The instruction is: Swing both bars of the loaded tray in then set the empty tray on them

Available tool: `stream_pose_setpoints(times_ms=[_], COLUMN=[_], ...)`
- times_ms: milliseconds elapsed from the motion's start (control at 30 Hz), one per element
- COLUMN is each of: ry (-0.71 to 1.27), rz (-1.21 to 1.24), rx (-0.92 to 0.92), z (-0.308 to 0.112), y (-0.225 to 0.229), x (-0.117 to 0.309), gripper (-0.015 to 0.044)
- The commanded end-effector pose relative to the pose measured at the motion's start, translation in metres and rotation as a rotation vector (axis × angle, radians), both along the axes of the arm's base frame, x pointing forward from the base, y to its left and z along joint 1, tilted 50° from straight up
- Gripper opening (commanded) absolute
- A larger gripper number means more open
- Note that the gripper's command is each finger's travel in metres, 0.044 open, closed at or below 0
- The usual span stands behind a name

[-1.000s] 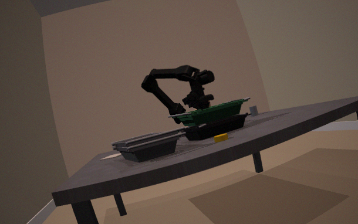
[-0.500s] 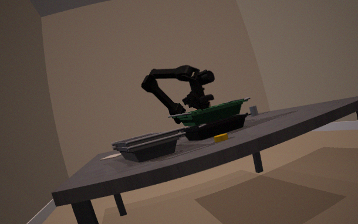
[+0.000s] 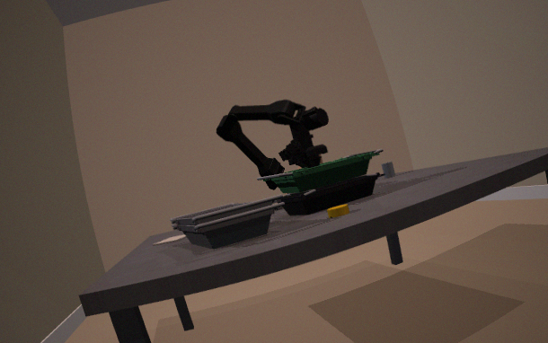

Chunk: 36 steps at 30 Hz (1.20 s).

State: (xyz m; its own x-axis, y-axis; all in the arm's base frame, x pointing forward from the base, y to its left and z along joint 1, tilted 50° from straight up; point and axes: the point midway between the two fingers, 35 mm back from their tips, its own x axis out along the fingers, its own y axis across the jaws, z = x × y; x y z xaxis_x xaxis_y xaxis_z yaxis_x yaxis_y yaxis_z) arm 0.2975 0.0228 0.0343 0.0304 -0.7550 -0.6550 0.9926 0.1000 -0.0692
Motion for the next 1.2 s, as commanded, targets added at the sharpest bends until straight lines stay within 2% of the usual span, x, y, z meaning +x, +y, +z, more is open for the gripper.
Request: stream_pose_setpoints(times_ms=[0,100,1100,1167], ry=[0.034,0.034,0.034,0.025], rz=[-0.007,-0.007,-0.007,-0.008], rx=[-0.002,-0.002,-0.002,-0.003], z=[-0.0027,-0.0027,-0.0027,-0.0022], y=[-0.0041,-0.0041,-0.0041,-0.0041], x=[-0.0055,-0.0055,-0.0055,-0.0047], gripper=[0.0000,0.0000,0.0440,0.0440])
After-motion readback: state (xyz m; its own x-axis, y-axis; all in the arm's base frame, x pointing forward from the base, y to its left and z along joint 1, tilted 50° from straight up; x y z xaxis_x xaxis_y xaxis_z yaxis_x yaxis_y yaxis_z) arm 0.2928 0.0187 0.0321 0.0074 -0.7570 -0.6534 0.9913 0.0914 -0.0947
